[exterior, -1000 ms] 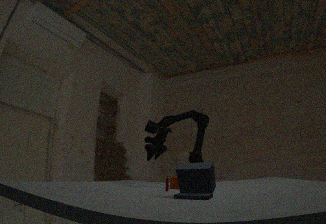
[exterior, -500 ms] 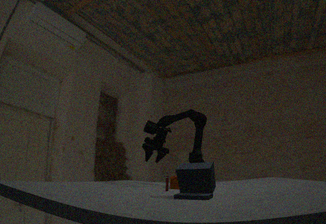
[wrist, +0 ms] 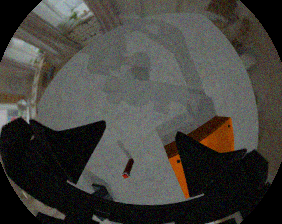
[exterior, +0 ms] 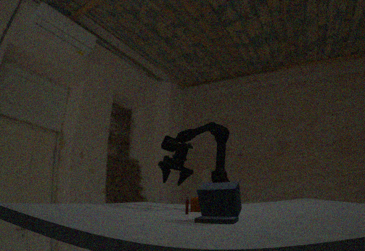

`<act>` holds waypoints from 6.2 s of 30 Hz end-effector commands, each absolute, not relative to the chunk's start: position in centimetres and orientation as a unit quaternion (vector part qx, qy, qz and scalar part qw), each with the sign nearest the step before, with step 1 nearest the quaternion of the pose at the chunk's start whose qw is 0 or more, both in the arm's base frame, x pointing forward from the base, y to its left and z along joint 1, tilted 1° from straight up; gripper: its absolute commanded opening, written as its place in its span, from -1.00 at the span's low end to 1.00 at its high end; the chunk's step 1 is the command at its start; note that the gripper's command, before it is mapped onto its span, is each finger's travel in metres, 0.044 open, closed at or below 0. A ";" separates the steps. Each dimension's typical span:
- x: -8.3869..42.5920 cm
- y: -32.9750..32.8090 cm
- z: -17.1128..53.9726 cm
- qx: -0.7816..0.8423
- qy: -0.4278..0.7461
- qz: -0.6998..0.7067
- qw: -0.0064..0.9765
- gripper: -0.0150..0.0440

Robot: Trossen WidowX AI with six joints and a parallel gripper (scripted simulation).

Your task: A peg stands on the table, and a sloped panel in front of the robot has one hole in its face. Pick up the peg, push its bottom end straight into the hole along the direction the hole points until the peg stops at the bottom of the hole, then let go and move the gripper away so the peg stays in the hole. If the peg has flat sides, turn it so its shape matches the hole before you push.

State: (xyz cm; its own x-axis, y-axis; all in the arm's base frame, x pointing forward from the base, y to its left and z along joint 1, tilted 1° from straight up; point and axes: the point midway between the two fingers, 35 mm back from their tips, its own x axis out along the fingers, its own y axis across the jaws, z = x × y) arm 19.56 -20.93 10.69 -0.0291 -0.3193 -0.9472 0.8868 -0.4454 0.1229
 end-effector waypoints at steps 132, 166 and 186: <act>28.3 -10.6 8.2 0.706 0.087 -0.697 0.094 -0.49; 30.5 -8.1 7.5 0.720 0.110 -0.648 0.224 -0.49; 31.8 -6.1 7.0 0.724 0.122 -0.607 0.305 -0.49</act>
